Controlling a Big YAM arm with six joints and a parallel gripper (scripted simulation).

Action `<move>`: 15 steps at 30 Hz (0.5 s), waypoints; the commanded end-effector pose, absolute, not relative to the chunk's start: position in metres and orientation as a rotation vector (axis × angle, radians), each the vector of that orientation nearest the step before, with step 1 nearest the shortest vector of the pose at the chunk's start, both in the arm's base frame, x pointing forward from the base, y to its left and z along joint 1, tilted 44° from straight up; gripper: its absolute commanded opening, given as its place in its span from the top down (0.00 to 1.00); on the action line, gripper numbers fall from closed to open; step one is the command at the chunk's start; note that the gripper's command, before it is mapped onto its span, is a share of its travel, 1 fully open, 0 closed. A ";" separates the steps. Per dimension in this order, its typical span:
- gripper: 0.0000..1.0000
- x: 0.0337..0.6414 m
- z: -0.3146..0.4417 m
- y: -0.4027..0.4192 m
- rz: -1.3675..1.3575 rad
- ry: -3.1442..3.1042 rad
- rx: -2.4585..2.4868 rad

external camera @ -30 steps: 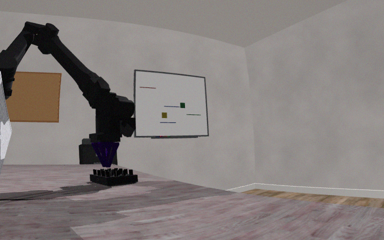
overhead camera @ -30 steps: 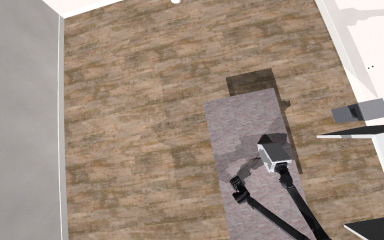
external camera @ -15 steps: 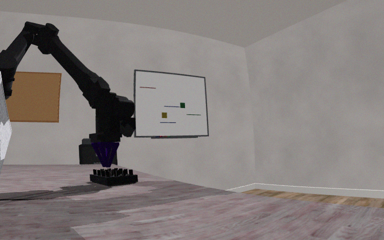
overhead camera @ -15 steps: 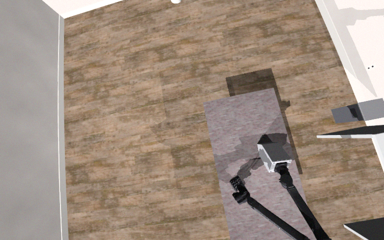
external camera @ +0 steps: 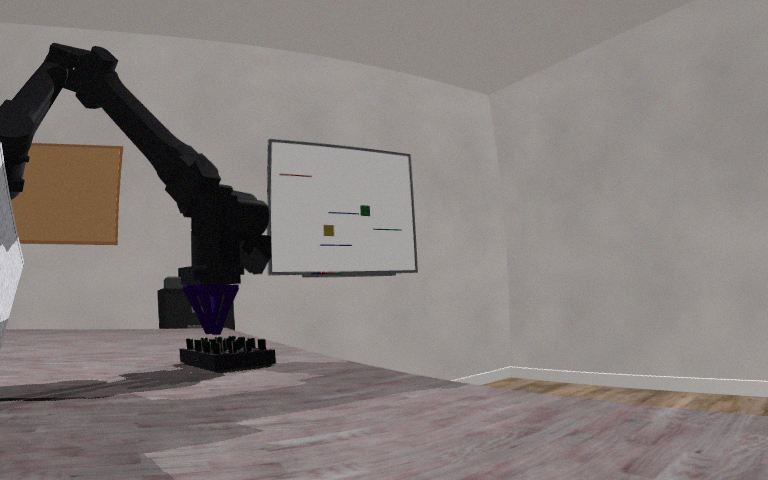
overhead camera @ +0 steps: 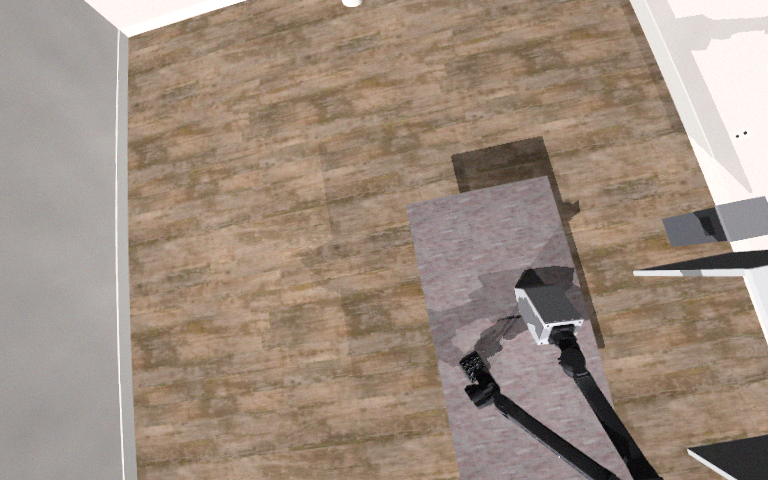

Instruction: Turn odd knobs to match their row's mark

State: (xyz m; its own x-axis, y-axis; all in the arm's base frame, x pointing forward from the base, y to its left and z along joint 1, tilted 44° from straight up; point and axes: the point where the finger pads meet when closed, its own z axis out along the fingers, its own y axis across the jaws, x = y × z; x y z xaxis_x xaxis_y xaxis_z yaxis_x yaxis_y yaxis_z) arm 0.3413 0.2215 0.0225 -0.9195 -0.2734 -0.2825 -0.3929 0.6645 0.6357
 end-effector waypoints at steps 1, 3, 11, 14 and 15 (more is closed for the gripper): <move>0.81 0.342 0.022 0.224 1.093 2.714 -0.551; 0.81 0.340 0.021 0.224 1.093 2.714 -0.551; 0.81 0.344 0.031 0.225 1.088 2.681 -0.562; 0.81 0.337 0.026 0.222 1.090 2.699 -0.556; 0.81 0.336 0.024 0.222 1.091 2.705 -0.554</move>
